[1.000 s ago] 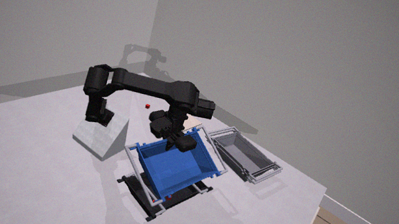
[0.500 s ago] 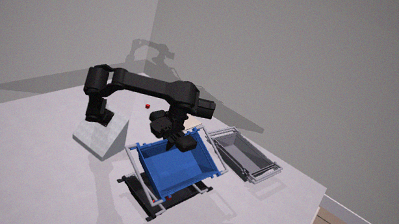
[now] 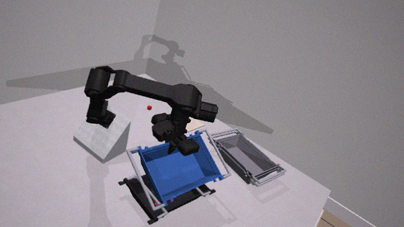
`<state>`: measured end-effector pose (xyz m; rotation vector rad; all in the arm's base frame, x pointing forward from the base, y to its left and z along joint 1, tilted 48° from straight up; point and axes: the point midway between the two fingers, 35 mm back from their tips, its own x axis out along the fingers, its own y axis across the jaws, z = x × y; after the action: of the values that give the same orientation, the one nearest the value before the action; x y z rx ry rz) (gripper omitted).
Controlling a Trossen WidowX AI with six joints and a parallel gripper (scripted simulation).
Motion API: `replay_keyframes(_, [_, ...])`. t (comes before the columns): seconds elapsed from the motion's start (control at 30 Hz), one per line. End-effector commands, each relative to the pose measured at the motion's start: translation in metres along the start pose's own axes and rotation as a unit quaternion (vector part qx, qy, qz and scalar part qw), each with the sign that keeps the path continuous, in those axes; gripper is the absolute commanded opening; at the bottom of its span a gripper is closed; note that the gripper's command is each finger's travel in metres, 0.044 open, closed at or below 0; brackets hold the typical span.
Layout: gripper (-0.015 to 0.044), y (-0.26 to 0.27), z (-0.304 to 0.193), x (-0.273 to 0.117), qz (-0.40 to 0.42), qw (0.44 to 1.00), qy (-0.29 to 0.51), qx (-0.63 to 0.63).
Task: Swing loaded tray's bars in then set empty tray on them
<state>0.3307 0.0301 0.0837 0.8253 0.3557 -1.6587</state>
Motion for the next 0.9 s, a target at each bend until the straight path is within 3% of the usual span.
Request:
replay_keyframes(0.0, [0.0000, 0.002, -0.001, 0.000, 0.013, 1.000, 0.002, -0.002])
replay_keyframes(0.87, [0.0000, 0.000, -0.001, 0.039, 0.014, 1.000, 0.001, -0.002])
